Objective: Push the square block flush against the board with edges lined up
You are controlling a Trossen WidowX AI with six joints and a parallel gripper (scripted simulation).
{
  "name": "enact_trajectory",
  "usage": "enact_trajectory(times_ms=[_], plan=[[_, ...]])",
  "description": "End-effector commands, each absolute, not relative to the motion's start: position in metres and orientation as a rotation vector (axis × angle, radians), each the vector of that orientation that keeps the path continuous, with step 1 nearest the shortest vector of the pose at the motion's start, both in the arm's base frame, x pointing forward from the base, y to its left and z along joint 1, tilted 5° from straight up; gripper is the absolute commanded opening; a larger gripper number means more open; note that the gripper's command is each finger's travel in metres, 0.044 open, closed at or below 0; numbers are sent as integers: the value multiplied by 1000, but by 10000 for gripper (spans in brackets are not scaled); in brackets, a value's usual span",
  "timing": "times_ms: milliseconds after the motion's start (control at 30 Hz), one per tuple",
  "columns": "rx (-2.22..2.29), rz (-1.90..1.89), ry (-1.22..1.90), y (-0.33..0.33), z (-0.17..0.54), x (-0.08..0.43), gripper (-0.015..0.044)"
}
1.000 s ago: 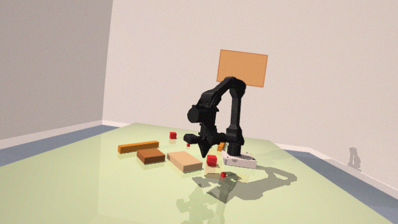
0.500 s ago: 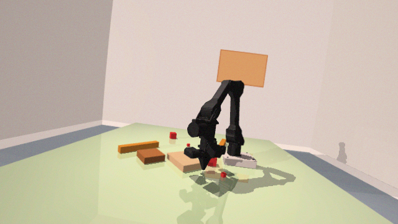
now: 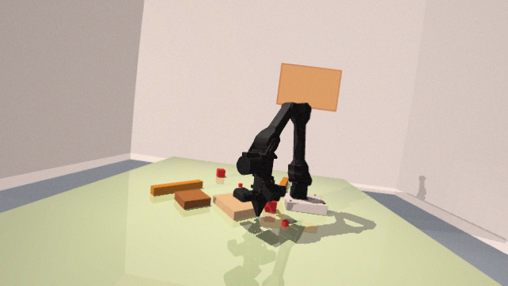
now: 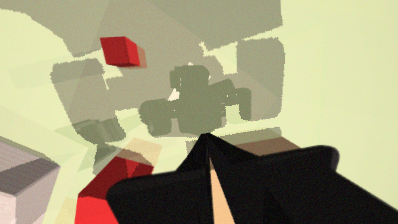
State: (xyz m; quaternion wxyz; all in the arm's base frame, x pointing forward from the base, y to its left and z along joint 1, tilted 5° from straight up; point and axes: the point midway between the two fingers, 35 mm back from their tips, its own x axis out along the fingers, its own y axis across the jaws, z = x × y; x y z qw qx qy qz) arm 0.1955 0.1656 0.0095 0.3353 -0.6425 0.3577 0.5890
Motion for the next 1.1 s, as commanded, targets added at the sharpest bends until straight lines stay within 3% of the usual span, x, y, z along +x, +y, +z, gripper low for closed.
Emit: enact_trajectory(times_ms=[0, 1067], plan=[[-1677, 1539, 927, 164, 10, 198, 0], [-1677, 1539, 926, 161, 10, 202, 0]])
